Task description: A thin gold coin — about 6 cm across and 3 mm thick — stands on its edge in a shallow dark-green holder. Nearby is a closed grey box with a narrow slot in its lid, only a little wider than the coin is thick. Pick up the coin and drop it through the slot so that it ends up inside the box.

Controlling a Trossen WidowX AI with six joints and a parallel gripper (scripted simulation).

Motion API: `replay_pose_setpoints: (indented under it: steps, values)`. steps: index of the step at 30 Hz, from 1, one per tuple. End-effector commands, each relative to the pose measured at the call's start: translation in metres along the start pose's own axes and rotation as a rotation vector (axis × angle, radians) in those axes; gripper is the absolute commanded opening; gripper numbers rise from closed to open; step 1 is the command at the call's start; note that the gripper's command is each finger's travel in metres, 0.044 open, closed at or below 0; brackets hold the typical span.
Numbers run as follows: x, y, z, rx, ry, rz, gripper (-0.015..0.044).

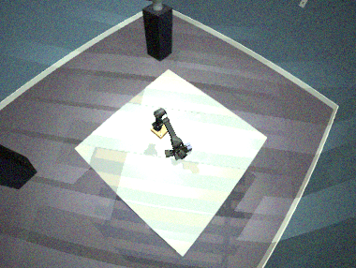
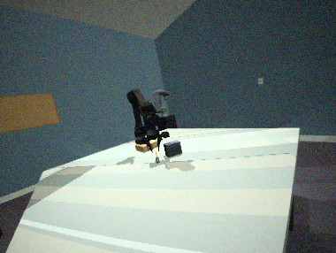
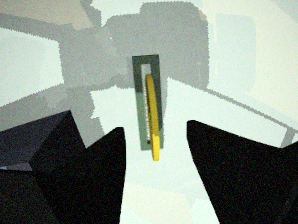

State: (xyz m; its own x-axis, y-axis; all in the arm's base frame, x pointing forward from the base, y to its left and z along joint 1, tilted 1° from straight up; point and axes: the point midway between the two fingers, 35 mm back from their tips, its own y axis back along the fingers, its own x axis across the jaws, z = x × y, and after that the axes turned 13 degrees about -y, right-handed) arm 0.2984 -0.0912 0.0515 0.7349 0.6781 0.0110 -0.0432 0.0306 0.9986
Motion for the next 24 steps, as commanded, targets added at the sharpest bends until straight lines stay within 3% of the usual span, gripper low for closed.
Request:
replay_pose_setpoints:
  steps: [1,24]
  values:
    - [0.000,-0.009,-0.001,0.006,-0.001,0.001,0.0161]
    - [-0.001,-0.044,-0.003,0.006,-0.001,0.001,0.0161]
